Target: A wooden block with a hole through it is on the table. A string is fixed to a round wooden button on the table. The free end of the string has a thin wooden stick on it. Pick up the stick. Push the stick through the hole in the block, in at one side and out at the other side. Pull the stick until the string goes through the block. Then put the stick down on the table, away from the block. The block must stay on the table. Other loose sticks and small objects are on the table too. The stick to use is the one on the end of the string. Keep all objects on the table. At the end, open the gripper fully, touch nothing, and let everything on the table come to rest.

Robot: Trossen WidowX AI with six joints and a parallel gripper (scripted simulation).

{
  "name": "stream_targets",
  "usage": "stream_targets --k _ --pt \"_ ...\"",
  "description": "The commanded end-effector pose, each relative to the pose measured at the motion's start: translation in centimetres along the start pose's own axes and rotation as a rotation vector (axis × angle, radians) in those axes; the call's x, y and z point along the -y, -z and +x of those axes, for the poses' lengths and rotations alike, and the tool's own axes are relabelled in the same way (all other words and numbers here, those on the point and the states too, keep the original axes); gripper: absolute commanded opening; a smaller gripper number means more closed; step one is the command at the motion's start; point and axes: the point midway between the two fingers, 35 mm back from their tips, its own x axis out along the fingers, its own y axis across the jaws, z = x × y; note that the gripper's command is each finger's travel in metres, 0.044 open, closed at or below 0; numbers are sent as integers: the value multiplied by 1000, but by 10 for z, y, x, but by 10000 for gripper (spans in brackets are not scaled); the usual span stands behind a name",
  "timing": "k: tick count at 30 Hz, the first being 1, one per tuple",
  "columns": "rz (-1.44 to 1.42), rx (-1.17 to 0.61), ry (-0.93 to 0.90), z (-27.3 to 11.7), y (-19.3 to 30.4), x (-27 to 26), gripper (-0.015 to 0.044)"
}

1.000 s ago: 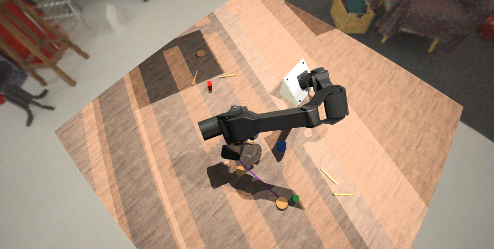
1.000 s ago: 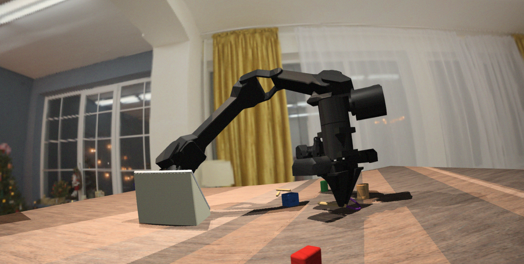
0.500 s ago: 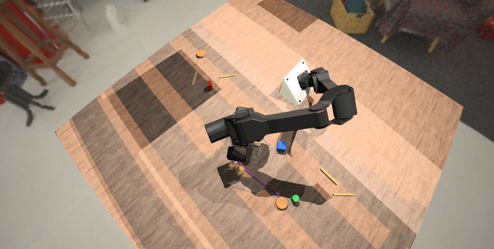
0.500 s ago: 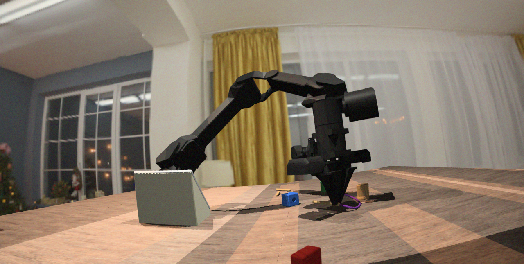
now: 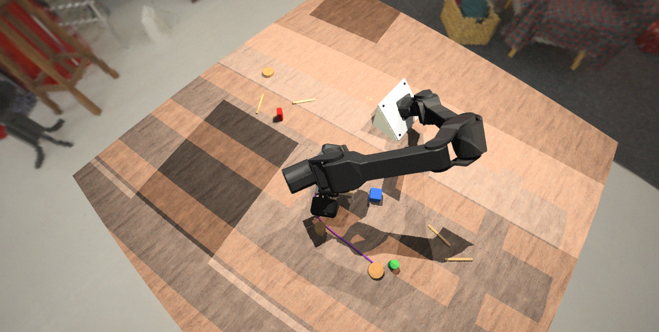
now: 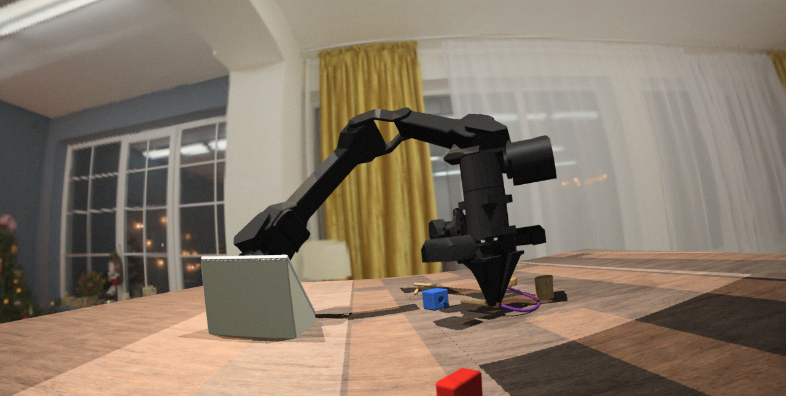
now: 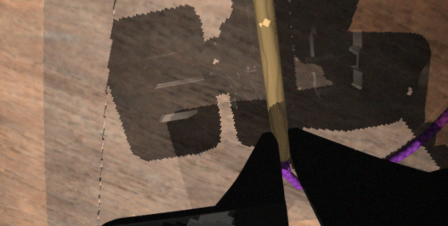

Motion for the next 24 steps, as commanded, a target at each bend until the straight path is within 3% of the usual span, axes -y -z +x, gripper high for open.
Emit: stream_targets --k 1,24 --pt "6 1 5 0 -6 0 0" --pt "7 3 5 0 -36 -2 0"
